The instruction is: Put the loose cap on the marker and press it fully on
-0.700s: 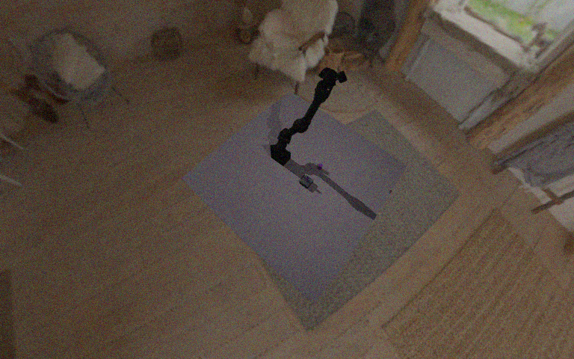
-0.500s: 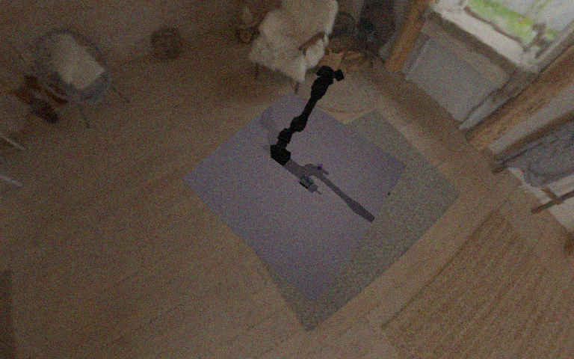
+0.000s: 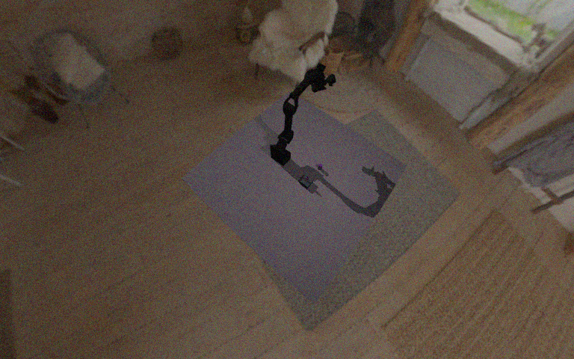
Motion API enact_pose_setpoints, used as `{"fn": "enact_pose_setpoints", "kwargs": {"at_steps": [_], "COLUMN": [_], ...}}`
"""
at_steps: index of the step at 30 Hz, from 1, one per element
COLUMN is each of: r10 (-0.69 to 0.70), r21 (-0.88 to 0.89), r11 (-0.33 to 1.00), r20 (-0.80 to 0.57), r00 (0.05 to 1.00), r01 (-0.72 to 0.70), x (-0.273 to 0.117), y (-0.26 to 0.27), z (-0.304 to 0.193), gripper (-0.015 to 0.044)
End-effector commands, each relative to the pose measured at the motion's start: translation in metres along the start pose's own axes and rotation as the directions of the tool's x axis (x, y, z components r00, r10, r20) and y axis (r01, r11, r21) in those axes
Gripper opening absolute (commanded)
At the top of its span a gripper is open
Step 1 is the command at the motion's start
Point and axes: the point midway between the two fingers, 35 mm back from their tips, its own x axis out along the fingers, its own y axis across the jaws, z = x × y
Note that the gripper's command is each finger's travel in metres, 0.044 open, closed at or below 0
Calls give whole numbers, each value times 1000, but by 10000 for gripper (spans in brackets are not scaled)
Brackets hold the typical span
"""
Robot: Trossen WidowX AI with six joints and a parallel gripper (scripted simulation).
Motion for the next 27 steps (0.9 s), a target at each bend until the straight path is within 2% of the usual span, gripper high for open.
{"fn": "enact_pose_setpoints", "kwargs": {"at_steps": [1,9,16,22,27], "r10": [64,193,307,463,582], "r21": [66,305,546,725,769], "r11": [996,951,829,598,311], "r20": [-190,-472,-627,-660,-619], "r00": [980,860,716,592,528], "r01": [-53,-46,122,341,559], "x": [56,125,145,132,103], "y": [28,55,56,71,86], "z": [-34,-133,-240,-331,-400], "gripper": [242,242,242,242,242]}}
